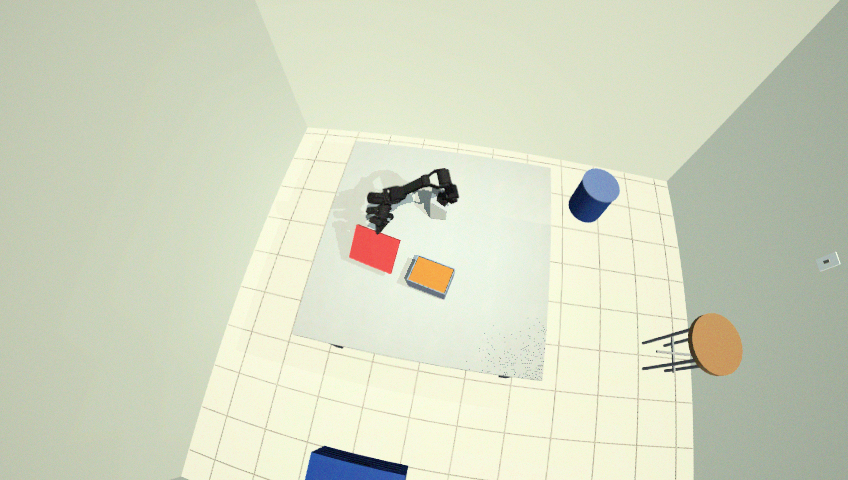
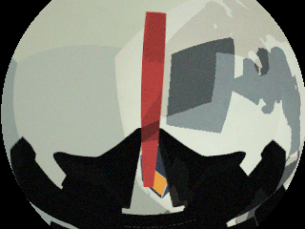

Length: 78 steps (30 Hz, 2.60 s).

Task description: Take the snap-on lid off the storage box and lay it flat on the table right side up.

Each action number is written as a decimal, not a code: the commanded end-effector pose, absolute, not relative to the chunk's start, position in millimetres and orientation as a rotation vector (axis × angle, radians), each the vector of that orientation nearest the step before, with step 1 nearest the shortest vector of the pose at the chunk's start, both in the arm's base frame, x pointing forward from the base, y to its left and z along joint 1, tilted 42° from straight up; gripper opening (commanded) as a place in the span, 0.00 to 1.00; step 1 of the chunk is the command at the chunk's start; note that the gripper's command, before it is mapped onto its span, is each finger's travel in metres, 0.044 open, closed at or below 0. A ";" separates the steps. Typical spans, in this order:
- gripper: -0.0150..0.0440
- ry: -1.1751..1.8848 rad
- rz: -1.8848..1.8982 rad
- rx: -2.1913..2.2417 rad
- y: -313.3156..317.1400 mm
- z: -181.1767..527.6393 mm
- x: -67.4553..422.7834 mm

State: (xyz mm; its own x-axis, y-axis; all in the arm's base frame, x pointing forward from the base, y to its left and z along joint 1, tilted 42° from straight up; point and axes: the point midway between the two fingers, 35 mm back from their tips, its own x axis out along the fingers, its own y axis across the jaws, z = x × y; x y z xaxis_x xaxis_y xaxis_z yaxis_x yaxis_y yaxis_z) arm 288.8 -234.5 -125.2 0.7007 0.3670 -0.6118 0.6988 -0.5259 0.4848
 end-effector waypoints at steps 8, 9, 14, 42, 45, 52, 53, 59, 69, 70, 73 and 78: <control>0.25 0.803 -0.567 2.170 -229.7 -130.7 289.1; 0.25 0.803 -0.567 2.170 -229.2 -131.3 289.0; 0.25 0.803 -0.567 2.170 -226.6 -134.4 288.7; 0.25 0.803 -0.567 2.171 -212.0 -151.5 287.0; 0.25 0.803 -0.567 2.171 -210.5 -153.3 286.8; 0.25 0.803 -0.567 2.171 -206.8 -157.6 286.4; 0.25 0.803 -0.567 2.171 -206.3 -158.2 286.3; 0.25 0.803 -0.566 2.171 -203.1 -161.8 286.0; 0.25 0.803 -0.566 2.171 -197.9 -167.9 285.4; 0.25 0.803 -0.566 2.171 -197.4 -168.5 285.3; 0.25 0.803 -0.566 2.172 -195.8 -170.4 285.1; 0.25 0.803 -0.566 2.172 -193.2 -173.4 284.8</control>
State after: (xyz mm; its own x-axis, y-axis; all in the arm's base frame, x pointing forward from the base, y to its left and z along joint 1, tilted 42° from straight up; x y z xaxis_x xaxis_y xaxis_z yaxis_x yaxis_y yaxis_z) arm 284.5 -193.5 -171.9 0.7044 0.3704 -0.6055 0.6960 -0.5276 0.4870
